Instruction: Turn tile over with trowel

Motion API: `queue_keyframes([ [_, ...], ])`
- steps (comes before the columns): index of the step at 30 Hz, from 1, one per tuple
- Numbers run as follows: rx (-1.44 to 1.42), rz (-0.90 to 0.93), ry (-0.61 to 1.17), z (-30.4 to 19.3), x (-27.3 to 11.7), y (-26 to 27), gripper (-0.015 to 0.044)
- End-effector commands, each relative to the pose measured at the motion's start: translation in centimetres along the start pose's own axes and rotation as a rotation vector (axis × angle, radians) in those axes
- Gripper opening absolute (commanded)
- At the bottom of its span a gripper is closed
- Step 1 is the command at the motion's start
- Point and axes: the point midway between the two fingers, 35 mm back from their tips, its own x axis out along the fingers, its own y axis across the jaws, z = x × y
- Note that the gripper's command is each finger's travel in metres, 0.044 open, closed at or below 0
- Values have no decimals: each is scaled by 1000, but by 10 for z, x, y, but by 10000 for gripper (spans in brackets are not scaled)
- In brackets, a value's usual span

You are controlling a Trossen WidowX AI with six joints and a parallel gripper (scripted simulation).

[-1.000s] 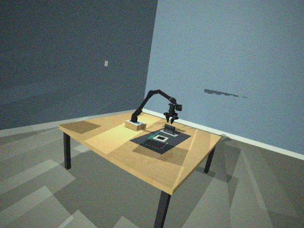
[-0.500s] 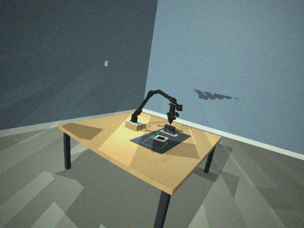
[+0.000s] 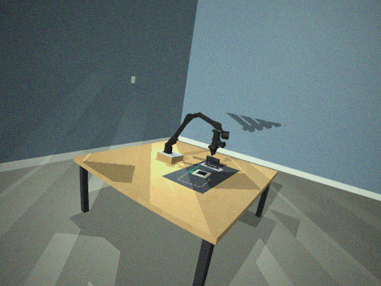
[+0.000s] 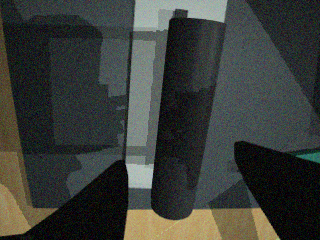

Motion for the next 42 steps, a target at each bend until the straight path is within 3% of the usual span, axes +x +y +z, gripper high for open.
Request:
queue_keyframes([
  [1, 121, 4, -3, 3, -2, -4, 270],
  [6, 243, 4, -3, 5, -4, -9, 270],
  [40, 243, 4, -3, 5, 41, -8, 270],
  [42, 243, 4, -3, 5, 41, -8, 217],
])
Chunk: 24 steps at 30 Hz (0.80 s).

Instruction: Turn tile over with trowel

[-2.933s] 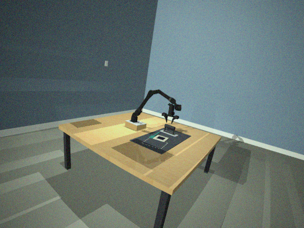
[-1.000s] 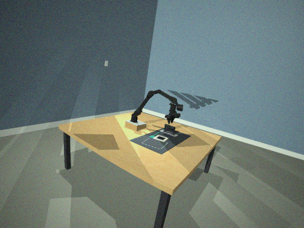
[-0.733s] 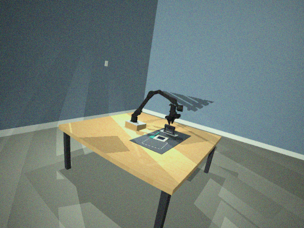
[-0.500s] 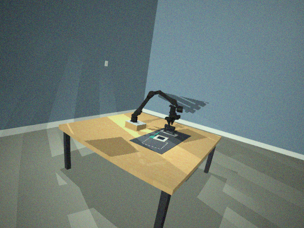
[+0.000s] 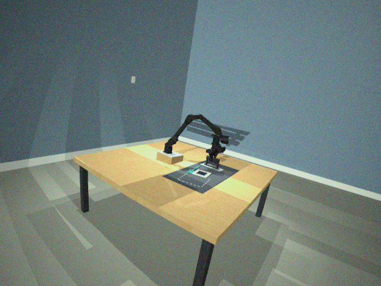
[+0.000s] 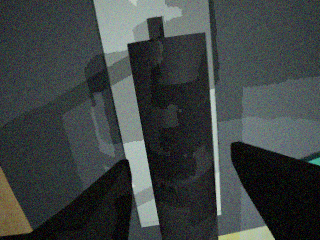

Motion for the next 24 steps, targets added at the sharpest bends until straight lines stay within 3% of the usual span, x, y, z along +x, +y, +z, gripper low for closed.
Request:
queue_keyframes([
  [1, 3, -2, 10, -2, 4, -1, 191],
  [7, 3, -2, 10, -2, 4, -1, 132],
  [24, 3, -2, 10, -2, 4, -1, 130],
])
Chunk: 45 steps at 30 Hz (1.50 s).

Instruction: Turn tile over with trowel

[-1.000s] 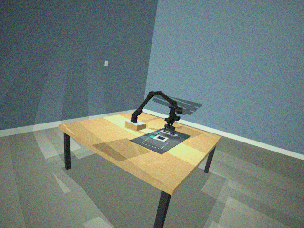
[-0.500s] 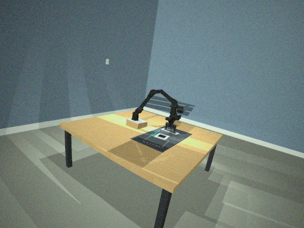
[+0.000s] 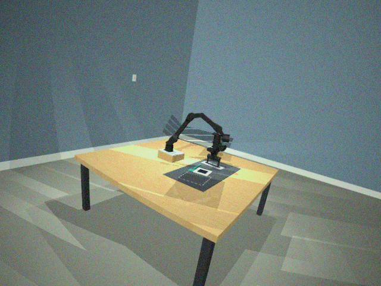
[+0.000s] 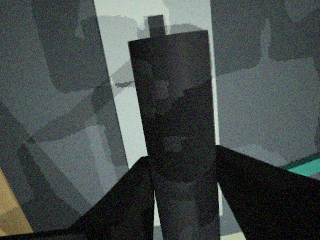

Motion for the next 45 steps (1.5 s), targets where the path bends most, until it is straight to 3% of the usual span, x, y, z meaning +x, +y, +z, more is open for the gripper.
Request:
queue_keyframes([
  [1, 2, -4, 7, -2, 2, -1, 130],
  [45, -1198, 1, 8, -2, 2, -1, 130],
])
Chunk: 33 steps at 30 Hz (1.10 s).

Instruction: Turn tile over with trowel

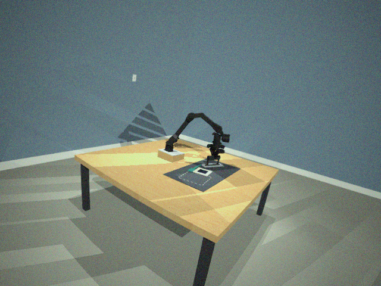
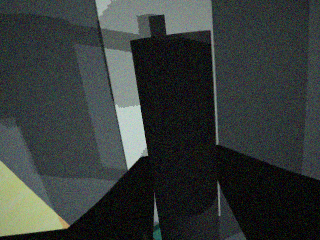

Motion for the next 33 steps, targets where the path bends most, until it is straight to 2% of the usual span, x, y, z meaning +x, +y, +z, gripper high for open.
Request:
queue_keyframes([
  [1, -39, 2, 6, -1, 2, 1, 130],
  [2, -39, 2, 6, -1, 2, 1, 130],
  [7, -39, 2, 6, -1, 2, 1, 261],
  [8, -39, 2, 6, -1, 2, 1, 270],
  [26, -39, 2, 6, -1, 2, 1, 270],
  [31, -59, 2, 6, -3, -41, 2, 270],
  [33, -61, 2, 6, -4, -44, 3, 270],
])
